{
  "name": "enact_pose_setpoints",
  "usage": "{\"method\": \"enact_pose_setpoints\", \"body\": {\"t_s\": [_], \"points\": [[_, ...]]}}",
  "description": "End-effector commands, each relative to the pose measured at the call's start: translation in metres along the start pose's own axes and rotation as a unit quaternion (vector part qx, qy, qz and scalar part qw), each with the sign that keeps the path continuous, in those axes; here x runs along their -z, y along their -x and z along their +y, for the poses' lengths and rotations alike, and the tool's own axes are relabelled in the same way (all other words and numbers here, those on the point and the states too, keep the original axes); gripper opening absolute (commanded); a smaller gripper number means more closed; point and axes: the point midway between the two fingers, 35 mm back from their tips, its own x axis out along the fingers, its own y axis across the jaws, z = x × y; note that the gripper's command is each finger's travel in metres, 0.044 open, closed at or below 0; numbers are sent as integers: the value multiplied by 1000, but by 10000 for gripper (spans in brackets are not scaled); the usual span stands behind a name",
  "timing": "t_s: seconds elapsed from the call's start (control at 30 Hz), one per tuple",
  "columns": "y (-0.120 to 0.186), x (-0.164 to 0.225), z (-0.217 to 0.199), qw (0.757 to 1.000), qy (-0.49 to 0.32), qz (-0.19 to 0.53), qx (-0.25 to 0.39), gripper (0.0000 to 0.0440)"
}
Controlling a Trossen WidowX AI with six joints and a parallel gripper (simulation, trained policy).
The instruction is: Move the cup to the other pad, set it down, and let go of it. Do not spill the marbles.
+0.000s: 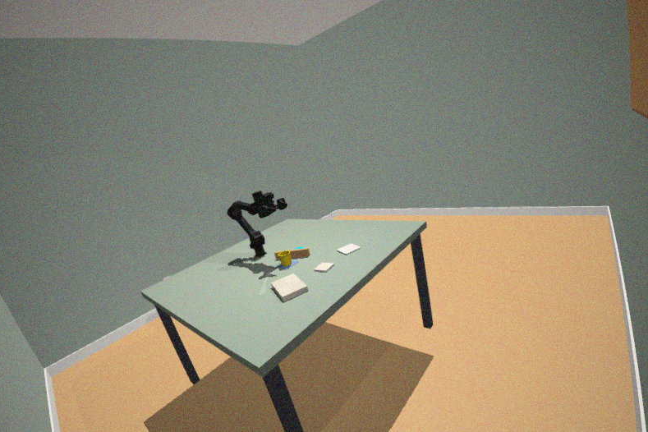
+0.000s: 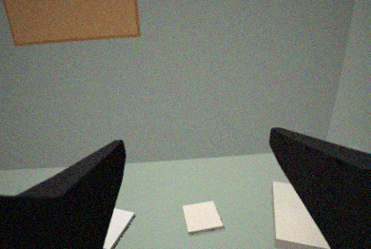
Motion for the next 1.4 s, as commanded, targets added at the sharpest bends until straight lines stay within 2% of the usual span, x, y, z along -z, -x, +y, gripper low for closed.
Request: {"method": "enact_pose_setpoints", "body": {"t_s": [0.0, 0.33, 0.4, 0.73, 1.37], "points": [[0, 1, 1, 1000, -1, 3, -1, 374], [-5, 16, 14, 998, -20, 59, -16, 111], [-6, 20, 18, 997, -25, 74, -20, 72], [-13, 33, 38, 987, -52, 144, -46, 95], [-20, 56, 64, 953, -87, 284, -53, 98]]}}
